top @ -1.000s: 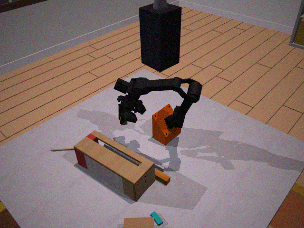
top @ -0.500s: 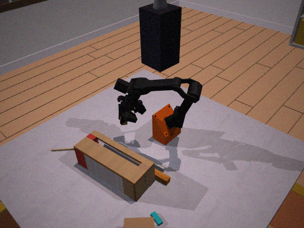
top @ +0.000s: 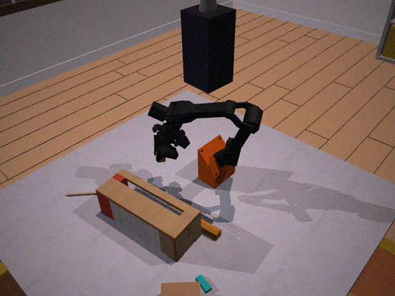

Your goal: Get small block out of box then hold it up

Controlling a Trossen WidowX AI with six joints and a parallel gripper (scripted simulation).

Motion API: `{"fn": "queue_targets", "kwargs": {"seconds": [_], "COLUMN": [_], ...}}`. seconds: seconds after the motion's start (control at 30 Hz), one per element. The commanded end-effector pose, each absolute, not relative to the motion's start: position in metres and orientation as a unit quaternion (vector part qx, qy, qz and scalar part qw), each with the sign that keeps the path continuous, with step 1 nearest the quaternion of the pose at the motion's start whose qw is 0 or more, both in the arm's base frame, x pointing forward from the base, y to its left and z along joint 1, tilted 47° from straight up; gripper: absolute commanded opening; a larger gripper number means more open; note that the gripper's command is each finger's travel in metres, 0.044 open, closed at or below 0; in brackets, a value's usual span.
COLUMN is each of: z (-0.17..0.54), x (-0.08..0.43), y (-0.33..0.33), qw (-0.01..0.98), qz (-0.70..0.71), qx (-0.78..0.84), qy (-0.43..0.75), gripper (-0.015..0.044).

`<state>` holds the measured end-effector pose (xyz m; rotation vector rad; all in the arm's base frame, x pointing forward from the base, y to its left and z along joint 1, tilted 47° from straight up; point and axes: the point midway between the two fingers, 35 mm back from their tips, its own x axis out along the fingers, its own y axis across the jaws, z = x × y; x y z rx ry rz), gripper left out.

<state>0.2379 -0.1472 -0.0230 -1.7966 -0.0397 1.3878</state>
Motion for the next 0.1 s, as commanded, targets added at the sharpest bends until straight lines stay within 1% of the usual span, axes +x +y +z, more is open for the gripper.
{"fn": "queue_targets", "kwargs": {"seconds": [0.0,0.07], "z": [-0.0232,-0.0232], "x": [0.2367,0.2367], "y": [-0.1464,-0.1464], "qw": [0.424,0.424], "qz": [0.556,0.556], "qx": [-0.715,-0.715], "qy": [-0.014,-0.014], "gripper": [0.0,0.0]}}
